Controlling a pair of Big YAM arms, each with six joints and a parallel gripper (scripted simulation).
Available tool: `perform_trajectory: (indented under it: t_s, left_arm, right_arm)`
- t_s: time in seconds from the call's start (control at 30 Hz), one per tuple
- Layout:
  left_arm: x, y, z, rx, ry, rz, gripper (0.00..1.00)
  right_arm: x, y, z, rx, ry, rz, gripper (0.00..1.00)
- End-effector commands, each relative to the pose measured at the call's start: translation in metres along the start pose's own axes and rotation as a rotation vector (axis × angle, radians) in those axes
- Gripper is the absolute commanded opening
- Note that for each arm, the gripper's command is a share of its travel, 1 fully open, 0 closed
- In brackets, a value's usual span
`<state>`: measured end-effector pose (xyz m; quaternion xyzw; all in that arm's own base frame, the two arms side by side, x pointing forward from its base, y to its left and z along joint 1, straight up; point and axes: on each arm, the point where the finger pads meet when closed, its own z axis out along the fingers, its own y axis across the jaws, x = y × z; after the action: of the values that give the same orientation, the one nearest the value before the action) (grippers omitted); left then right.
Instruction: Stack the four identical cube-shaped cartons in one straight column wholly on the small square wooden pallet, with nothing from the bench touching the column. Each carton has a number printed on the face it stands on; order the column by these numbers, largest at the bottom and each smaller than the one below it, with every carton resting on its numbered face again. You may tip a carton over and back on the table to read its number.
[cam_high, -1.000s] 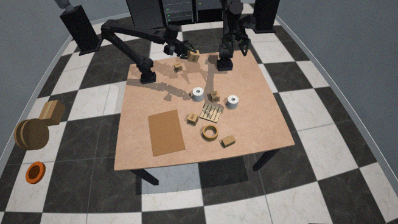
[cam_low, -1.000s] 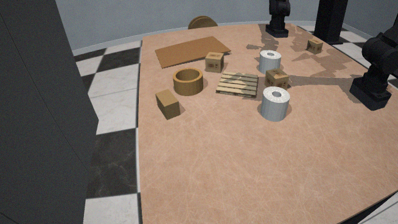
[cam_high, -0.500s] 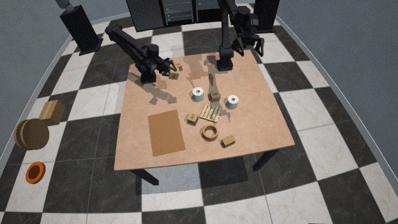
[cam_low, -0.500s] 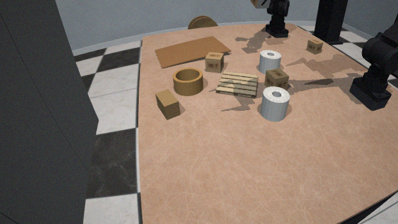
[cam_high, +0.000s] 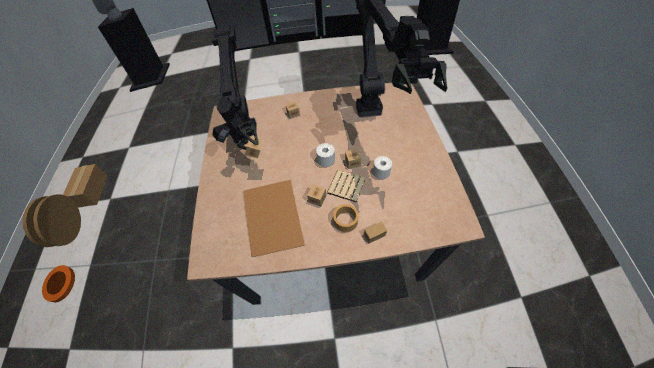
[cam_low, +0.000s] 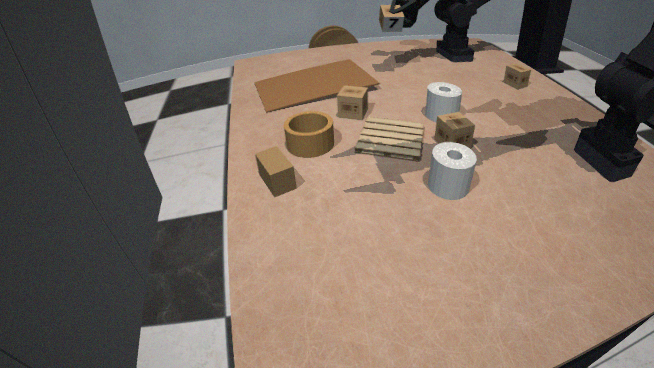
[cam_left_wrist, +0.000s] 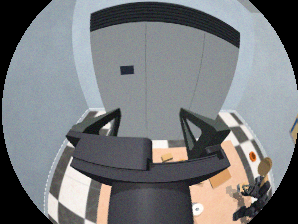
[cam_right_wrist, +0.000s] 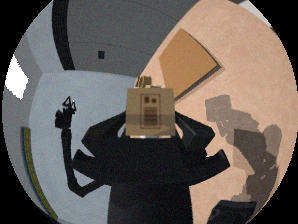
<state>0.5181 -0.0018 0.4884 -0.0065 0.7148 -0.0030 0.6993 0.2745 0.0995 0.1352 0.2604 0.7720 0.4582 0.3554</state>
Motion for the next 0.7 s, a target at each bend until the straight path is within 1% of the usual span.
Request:
perform_trajectory:
  t_s: [0.0, 0.07, 0.1, 0.13, 0.2, 0.23, 0.33, 0.43, 0.5, 0.53, 0.6, 0.67]
  left_arm:
    - [-0.004, 0.006, 0.001, -0.006, -0.027, 0.015, 1.0]
    - [0.001, 0.006, 0.003, -0.005, -0.02, 0.014, 1.0]
    - [0.002, 0.006, 0.004, -0.005, -0.017, 0.014, 1.0]
    - [0.004, 0.007, 0.004, -0.004, -0.016, 0.014, 1.0]
    - [0.006, 0.007, 0.005, -0.004, -0.013, 0.014, 1.0]
    - [0.006, 0.007, 0.005, -0.004, -0.012, 0.014, 1.0]
    - [0.001, 0.007, 0.005, -0.004, -0.021, 0.013, 1.0]
    - [0.001, 0.007, 0.005, -0.004, -0.021, 0.013, 1.0]
    - [0.001, 0.007, 0.005, -0.004, -0.021, 0.013, 1.0]
    - [0.001, 0.007, 0.005, -0.004, -0.021, 0.013, 1.0]
    - [0.001, 0.007, 0.005, -0.004, -0.021, 0.013, 1.0]
    - [0.001, 0.007, 0.005, -0.004, -0.021, 0.013, 1.0]
  right_arm:
    - [-0.024, -0.013, 0.002, -0.011, -0.01, -0.095, 0.5]
    - [-0.031, -0.038, -0.002, 0.015, -0.004, -0.102, 0.5]
    - [-0.039, -0.045, -0.003, 0.022, -0.005, -0.112, 0.5]
    - [-0.055, -0.041, -0.005, 0.011, -0.021, -0.147, 0.5]
    - [-0.064, -0.056, -0.009, 0.022, -0.018, -0.176, 0.5]
    - [-0.065, -0.066, -0.011, 0.033, -0.004, -0.173, 0.5]
    - [-0.071, -0.09, -0.016, 0.036, 0.037, -0.179, 0.5]
    - [-0.066, -0.112, -0.019, 0.006, 0.107, -0.125, 0.5]
    - [-0.066, -0.112, -0.019, 0.006, 0.107, -0.125, 0.5]
    - [-0.064, -0.111, -0.021, -0.047, 0.133, -0.109, 0.5]
    - [-0.064, -0.113, -0.024, -0.111, 0.155, -0.083, 0.5]
    - [-0.067, -0.117, -0.026, -0.134, 0.16, -0.065, 0.5]
